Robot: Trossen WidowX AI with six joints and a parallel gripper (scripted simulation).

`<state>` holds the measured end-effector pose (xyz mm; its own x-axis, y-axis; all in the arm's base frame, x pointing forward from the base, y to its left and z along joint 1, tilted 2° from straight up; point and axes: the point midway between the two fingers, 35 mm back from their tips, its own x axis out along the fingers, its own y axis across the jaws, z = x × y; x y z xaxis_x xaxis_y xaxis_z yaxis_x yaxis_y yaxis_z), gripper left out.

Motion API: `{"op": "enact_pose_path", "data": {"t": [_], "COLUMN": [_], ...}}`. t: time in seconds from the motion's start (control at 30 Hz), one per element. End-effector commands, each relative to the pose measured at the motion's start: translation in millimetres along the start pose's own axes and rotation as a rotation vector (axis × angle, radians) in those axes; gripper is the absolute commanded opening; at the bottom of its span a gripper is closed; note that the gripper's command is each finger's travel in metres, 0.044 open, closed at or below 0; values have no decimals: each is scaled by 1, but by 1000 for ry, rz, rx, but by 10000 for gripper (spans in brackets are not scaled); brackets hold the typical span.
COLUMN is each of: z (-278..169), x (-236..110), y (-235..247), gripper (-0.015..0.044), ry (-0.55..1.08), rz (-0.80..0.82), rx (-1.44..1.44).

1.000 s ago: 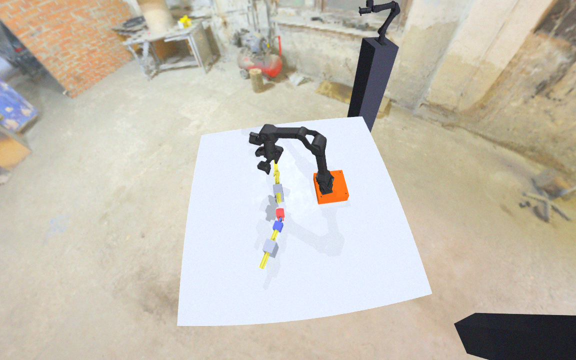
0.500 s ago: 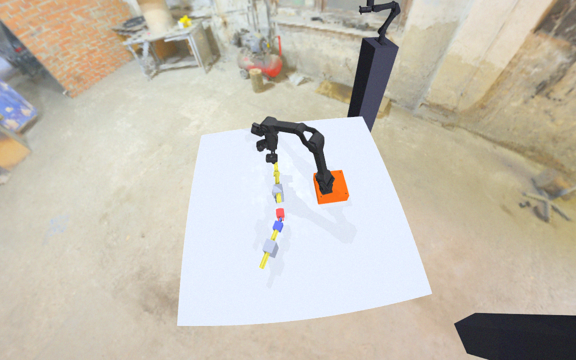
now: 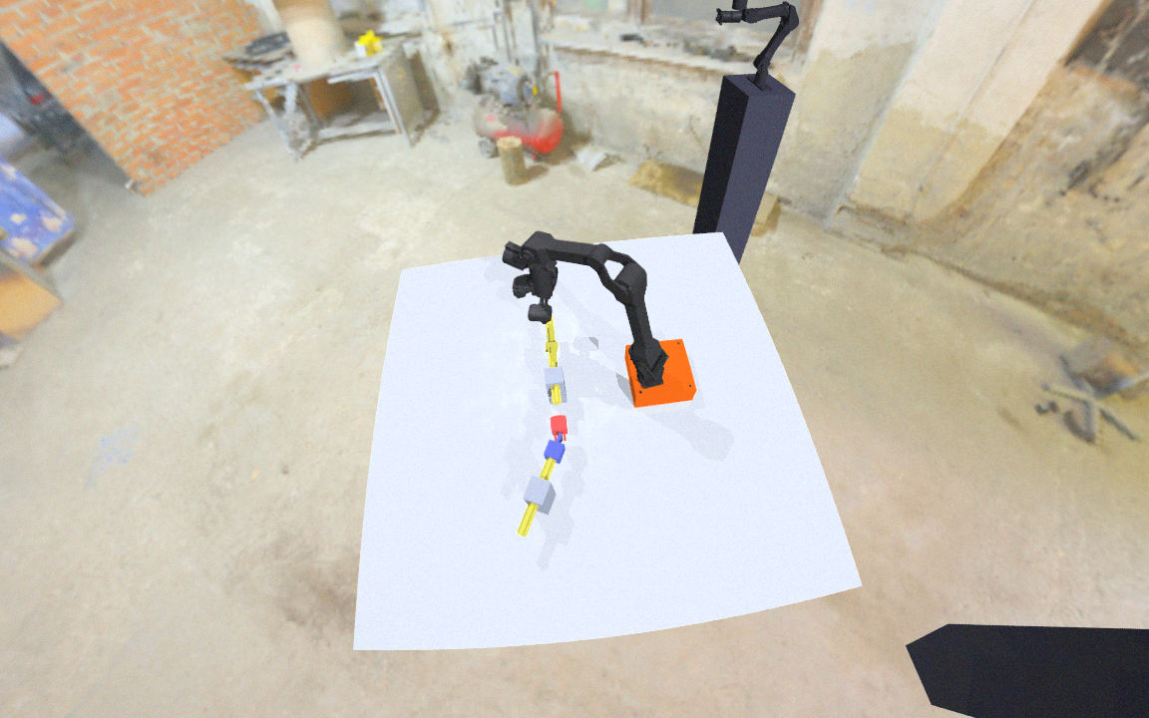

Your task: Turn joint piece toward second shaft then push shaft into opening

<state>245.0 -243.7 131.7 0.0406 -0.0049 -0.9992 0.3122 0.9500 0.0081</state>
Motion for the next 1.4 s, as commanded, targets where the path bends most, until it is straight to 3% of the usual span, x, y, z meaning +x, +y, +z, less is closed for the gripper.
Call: {"op": "enact_pose_path", "data": {"t": [0.0, 1.17, 1.37], "z": [-1, -7, -8], "x": [8, 62, 64], "y": [0, -1, -1], "gripper": [440, 440, 440], "ry": [-6, -71, -71], "rz": [9, 100, 106], "rx": [132, 1326, 1376]}}
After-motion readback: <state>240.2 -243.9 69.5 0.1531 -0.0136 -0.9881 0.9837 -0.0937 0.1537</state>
